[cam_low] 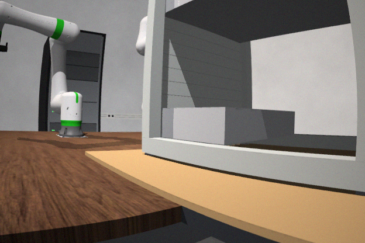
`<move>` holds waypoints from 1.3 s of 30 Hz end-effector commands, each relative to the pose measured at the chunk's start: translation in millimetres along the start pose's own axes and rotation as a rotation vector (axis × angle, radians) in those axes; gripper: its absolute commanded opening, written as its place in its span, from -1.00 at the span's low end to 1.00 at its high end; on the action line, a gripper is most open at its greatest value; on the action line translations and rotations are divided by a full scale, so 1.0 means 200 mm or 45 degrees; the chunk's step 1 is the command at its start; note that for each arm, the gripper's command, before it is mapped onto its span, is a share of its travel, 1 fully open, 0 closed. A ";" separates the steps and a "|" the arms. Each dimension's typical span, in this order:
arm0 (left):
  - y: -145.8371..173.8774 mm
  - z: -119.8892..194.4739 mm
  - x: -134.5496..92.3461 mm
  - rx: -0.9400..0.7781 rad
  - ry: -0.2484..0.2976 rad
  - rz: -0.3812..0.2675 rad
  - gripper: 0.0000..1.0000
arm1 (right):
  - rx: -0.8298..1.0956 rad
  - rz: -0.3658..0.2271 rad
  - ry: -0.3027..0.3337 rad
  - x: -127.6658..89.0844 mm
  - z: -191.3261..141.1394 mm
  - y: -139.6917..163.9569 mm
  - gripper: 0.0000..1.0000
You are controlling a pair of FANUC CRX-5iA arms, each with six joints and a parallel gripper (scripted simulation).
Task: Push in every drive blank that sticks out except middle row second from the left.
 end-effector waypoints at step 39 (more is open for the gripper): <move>-0.05 -0.01 0.10 -0.002 -0.002 0.000 1.00 | 0.000 -0.002 0.001 0.00 0.00 0.00 1.00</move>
Point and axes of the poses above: on each arm, the point where the finger pads meet when closed, its own x axis out along the fingers, its own z axis across the jaws, y = z × x, the point moved 9 cm from there along -x, back along the fingers, and after that the axes turned 15 degrees about -x, right-handed, at the moved point
